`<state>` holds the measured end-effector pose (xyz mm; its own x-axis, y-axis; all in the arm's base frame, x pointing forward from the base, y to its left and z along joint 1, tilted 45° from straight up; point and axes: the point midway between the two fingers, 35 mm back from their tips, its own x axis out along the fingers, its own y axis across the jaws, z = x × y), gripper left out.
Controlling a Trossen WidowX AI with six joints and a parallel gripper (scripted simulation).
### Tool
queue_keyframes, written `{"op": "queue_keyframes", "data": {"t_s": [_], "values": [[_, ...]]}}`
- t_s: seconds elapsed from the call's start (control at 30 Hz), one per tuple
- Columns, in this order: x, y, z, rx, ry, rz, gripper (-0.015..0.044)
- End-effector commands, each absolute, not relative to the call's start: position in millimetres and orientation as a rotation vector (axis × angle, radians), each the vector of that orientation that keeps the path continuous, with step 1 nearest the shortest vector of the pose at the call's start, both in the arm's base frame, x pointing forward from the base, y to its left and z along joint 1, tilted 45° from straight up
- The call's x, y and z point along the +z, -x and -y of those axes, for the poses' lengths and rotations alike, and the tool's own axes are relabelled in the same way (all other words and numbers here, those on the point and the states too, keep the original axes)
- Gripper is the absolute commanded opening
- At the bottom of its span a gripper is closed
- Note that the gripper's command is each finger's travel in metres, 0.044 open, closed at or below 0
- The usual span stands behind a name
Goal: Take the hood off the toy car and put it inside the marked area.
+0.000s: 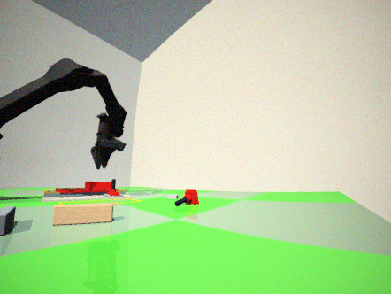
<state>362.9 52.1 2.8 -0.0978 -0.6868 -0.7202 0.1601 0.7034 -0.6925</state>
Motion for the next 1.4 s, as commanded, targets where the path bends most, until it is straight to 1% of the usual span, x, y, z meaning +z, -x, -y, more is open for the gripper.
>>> {"op": "queue_keyframes", "data": {"t_s": [0.0,1.37], "values": [[0.4,-362.4,-50.6,-0.749,0.459,-1.513,0.044],[-25.4,-359.2,-23.1,-0.75,0.46,-1.512,0.044]]}}
